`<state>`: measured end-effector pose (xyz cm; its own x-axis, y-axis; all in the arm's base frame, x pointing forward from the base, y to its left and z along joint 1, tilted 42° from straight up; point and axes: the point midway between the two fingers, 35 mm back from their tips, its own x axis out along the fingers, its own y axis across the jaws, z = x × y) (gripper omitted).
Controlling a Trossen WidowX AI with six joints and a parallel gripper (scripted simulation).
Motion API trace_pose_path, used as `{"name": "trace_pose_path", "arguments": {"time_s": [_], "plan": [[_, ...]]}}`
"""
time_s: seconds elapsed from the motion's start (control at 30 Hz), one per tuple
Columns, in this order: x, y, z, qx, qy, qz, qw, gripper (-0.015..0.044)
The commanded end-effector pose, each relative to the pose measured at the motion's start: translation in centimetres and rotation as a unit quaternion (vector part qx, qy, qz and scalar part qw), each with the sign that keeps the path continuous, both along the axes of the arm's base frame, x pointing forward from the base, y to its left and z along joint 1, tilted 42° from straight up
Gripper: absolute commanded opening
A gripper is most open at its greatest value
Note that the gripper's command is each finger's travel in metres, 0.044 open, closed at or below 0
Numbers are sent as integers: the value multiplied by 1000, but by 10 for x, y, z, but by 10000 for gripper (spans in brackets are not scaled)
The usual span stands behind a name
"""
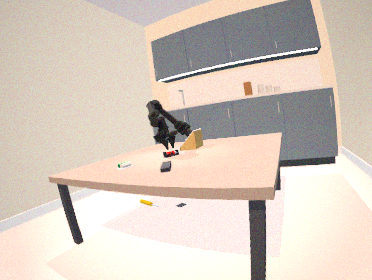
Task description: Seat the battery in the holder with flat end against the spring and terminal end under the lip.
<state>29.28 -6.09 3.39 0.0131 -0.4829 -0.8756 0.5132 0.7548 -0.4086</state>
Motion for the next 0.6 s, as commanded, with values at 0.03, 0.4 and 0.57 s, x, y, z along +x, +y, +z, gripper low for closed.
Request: {"name": "trace_pose_path", "arguments": {"time_s": [0.03,0.4,0.57], "plan": [[5,28,34,0,-16,2,1000,398],[5,35,37,0,-17,2,1000,440],[5,35,37,0,-17,2,1000,440]]}}
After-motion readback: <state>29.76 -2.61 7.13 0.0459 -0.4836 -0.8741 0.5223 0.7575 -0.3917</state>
